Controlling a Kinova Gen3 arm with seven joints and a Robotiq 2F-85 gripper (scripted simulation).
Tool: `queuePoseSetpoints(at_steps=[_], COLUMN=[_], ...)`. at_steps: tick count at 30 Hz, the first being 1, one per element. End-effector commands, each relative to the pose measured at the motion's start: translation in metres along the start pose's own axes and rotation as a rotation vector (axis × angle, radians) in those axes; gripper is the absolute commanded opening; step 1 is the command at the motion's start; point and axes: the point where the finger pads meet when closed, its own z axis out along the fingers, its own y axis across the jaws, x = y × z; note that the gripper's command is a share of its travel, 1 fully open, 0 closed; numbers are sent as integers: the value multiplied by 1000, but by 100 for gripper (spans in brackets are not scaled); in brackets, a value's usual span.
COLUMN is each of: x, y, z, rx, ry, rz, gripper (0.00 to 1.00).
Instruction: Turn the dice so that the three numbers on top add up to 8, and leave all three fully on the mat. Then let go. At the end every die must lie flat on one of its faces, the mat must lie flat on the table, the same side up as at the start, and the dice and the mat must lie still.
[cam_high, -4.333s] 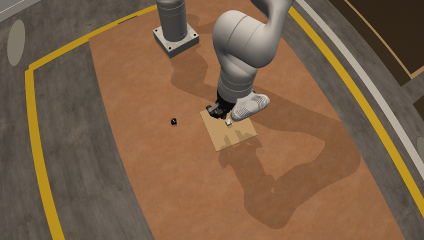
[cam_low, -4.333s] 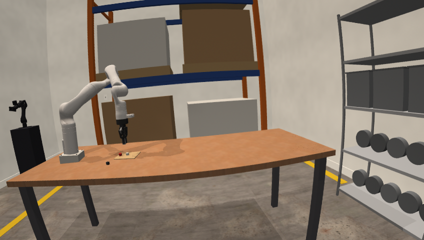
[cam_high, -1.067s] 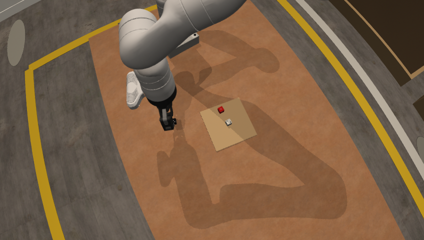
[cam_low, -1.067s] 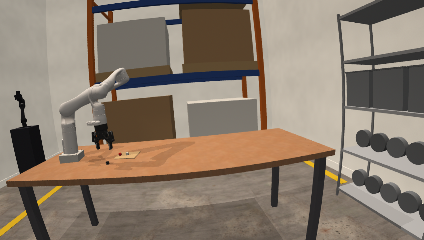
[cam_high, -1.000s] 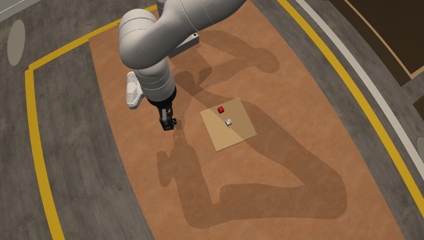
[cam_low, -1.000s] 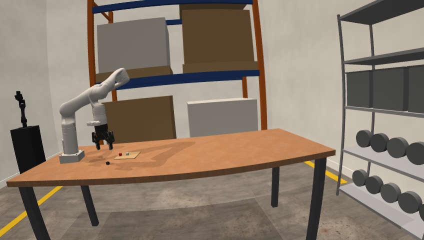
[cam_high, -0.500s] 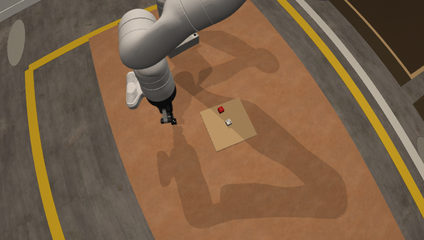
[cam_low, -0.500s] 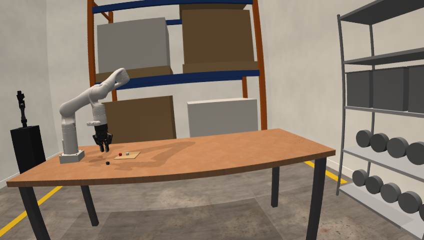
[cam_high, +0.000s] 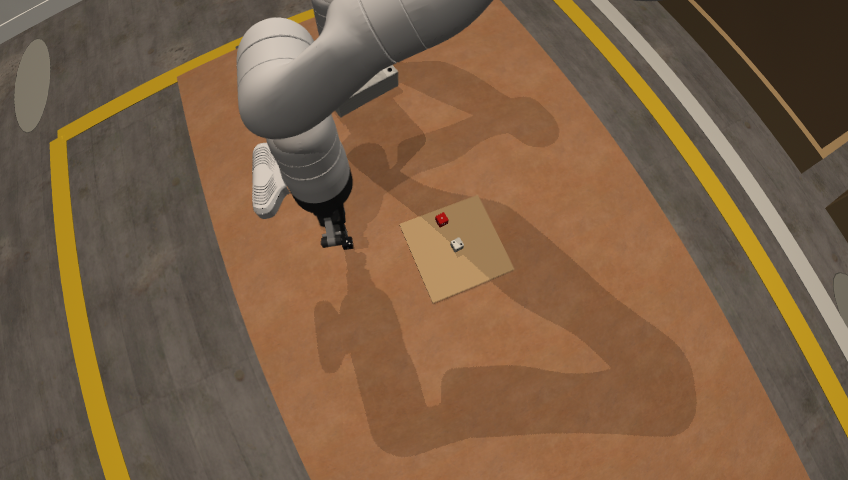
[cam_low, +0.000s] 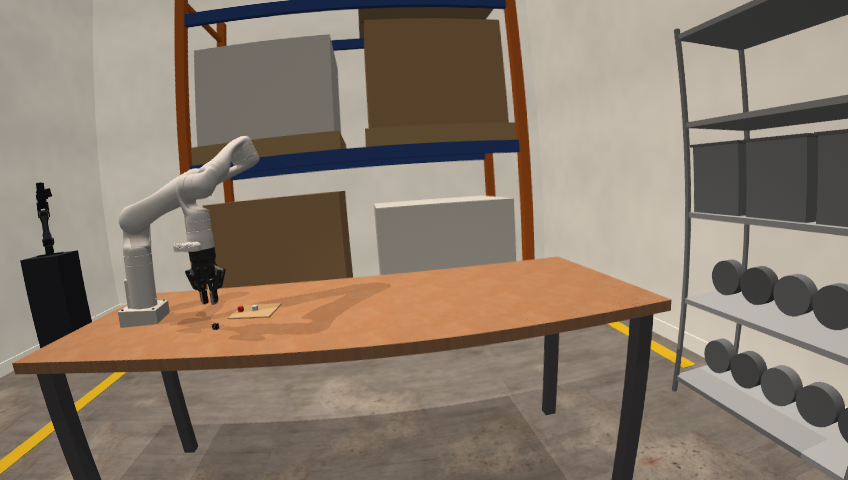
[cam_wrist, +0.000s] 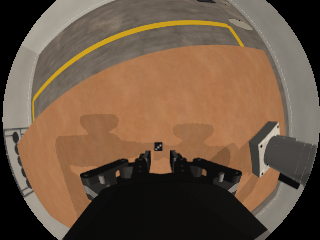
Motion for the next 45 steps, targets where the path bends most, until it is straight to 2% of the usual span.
queuePoseSetpoints(at_steps=[1,20,45], x=[0,0,1], y=[0,-1,-2], z=[0,5,38], rx=[1,0,0], ry=[0,0,0], rz=[0,18,18], gripper=[31,31,31])
